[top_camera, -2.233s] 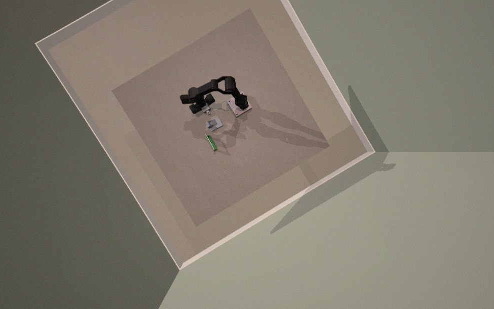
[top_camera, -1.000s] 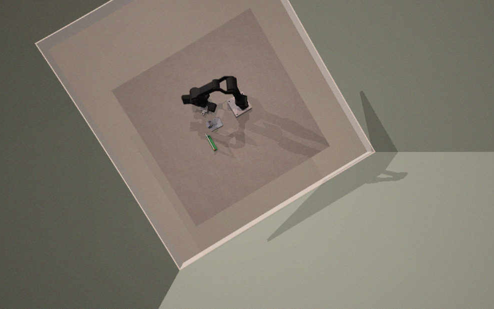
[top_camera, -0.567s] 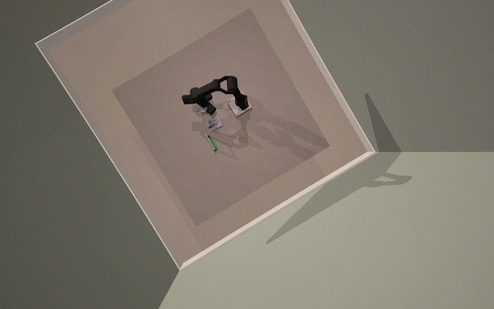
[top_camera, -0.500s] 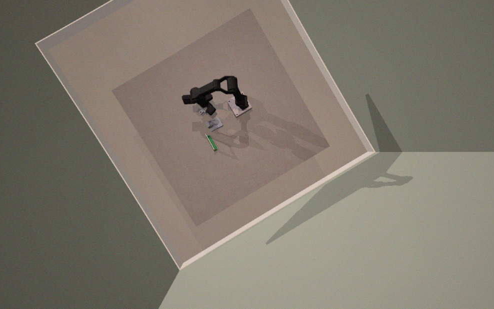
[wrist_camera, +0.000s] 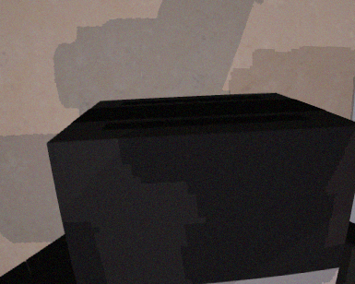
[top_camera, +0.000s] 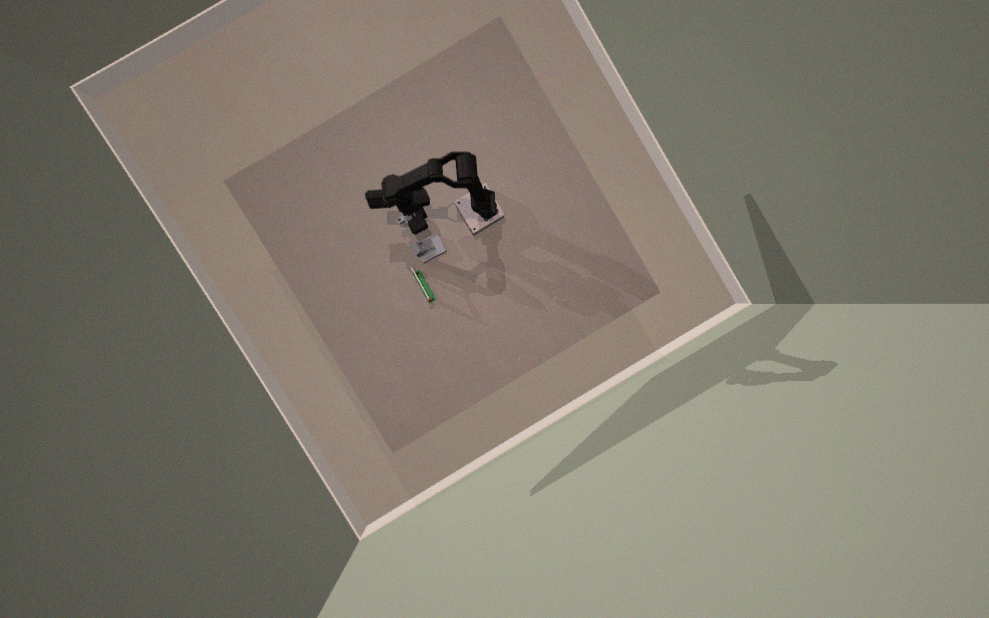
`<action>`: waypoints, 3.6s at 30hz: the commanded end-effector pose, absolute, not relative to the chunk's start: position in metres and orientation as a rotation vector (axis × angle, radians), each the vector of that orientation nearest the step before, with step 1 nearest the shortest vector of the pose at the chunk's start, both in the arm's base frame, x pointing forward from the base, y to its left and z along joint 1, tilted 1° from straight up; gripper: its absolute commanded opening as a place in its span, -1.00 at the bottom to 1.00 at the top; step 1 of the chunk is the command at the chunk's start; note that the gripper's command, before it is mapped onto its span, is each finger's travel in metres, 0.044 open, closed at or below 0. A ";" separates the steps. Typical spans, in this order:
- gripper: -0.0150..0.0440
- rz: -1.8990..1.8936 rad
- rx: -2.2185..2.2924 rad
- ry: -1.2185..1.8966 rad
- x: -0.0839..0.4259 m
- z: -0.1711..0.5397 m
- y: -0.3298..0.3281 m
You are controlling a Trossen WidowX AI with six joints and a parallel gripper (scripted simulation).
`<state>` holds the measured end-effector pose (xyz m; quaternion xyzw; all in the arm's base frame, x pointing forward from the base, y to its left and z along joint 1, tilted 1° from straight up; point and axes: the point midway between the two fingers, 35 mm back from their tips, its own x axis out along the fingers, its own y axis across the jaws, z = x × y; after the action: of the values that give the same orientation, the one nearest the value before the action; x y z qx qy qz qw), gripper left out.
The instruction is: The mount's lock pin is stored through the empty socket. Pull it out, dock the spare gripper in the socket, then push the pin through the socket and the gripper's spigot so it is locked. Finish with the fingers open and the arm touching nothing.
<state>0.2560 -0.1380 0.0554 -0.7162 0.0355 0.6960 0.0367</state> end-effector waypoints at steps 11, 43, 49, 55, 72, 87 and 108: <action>-0.49 1.955 -2.013 0.426 0.253 0.057 -0.136; -0.22 1.941 -1.989 0.450 0.253 0.012 -0.135; 0.31 1.941 -1.989 0.450 0.253 0.012 -0.135; 0.84 1.941 -1.989 0.450 0.253 0.012 -0.135; 1.00 1.945 -1.983 0.448 0.251 0.045 -0.134; 1.00 1.948 -1.979 0.448 0.250 0.057 -0.134; 1.00 1.947 -1.979 0.448 0.249 0.117 -0.134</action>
<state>0.2500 -0.1340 0.0981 -0.6925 0.1573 0.6845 0.1649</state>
